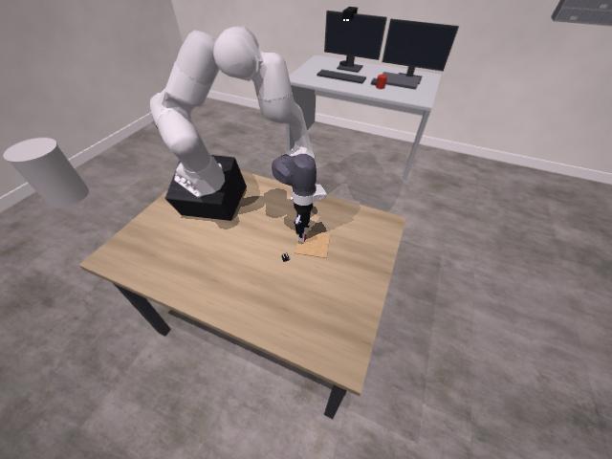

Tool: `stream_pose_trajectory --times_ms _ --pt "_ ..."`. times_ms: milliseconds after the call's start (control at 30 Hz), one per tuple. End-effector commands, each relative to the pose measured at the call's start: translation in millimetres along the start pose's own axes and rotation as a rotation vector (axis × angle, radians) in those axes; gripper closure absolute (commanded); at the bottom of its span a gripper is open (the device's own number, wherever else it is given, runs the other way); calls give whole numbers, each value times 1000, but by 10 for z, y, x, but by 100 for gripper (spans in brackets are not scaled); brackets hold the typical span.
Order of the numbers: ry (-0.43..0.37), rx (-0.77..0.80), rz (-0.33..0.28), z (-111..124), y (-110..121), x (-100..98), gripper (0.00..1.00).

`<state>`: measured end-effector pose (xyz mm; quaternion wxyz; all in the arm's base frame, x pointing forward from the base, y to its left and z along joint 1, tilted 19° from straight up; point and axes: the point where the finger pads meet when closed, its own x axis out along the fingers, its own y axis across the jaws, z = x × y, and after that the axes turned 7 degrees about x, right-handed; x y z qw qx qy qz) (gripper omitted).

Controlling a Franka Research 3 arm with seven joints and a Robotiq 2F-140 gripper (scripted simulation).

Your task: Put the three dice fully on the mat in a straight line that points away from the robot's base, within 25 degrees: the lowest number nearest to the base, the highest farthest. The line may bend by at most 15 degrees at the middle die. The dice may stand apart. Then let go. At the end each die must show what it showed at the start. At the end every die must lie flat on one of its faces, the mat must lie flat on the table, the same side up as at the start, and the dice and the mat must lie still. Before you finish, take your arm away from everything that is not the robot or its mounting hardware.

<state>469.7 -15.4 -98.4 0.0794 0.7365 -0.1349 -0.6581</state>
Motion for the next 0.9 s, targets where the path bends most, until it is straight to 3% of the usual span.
stream_pose_trajectory --times_ms 0,867 --pt "4 -15 -2 -18 -16 -6 87" --pt "4 -27 -2 -24 -30 -6 87"
